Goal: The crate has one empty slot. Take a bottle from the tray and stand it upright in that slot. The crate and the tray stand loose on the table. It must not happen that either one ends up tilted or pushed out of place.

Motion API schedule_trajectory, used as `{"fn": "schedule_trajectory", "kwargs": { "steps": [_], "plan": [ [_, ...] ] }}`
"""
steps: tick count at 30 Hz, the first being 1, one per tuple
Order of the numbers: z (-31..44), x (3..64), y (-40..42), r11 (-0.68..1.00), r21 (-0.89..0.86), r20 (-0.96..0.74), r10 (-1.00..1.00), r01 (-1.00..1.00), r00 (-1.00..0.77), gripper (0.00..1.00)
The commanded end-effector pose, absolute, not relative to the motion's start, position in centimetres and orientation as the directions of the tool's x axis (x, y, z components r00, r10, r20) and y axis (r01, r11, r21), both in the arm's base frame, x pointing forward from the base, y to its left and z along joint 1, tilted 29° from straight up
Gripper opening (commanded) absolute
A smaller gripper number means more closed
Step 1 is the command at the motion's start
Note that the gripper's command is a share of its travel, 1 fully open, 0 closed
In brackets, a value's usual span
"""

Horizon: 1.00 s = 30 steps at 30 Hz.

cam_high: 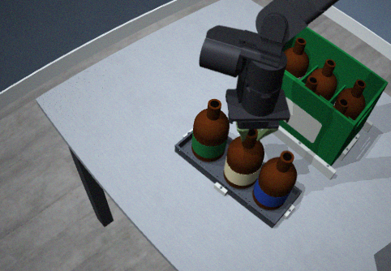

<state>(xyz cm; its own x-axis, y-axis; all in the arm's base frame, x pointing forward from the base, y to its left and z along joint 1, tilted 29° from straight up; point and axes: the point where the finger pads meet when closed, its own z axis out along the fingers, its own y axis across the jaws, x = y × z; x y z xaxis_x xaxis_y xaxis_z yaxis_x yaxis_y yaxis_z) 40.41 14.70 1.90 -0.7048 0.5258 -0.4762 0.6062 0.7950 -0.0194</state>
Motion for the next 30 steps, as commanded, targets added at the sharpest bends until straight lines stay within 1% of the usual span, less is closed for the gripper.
{"fn": "schedule_trajectory", "kwargs": {
  "steps": [1,30],
  "plan": [
    [4.8,41.0,16.4,0.801,0.039,-0.497,0.534,0.597,-0.684,0.00],
    [7.5,40.4,17.2,0.801,0.052,-0.500,0.538,0.597,-0.679,0.00]
  ]
}}
